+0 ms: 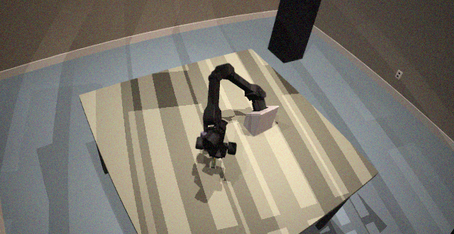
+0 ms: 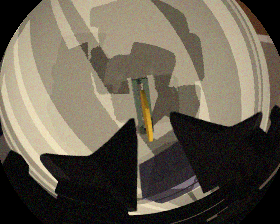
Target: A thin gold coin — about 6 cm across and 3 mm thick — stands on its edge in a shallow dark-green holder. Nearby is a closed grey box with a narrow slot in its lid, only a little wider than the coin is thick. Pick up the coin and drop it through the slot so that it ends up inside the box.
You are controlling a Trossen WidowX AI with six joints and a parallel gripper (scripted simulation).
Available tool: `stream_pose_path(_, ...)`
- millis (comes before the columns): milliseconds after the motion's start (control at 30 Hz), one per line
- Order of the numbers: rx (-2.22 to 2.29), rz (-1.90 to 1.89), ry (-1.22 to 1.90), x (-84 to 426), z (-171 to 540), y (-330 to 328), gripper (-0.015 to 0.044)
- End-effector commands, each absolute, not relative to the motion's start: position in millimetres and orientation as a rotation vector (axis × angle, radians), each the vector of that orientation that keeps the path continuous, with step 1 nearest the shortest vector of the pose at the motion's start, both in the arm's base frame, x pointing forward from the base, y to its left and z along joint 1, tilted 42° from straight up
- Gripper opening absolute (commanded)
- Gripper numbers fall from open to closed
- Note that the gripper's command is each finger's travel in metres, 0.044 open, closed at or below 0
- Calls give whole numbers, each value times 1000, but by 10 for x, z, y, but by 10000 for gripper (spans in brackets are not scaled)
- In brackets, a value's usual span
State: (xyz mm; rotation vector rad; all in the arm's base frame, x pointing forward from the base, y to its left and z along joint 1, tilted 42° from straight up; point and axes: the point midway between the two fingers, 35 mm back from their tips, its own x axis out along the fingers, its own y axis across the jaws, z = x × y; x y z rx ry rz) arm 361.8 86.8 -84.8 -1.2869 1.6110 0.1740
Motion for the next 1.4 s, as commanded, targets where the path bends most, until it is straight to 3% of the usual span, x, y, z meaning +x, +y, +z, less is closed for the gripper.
stream_pose_path(0,-1300,175,1629,3580,-936,795,161)
stream_pose_path(733,-1302,173,1630,3594,-1132,611,161)
stream_pose_path(900,-1302,173,1630,3594,-1132,611,29)
stream_pose_path(1067,-1302,173,1630,3594,-1132,611,0)
stream_pose_path(1367,-1301,174,1630,3597,-1090,653,0)
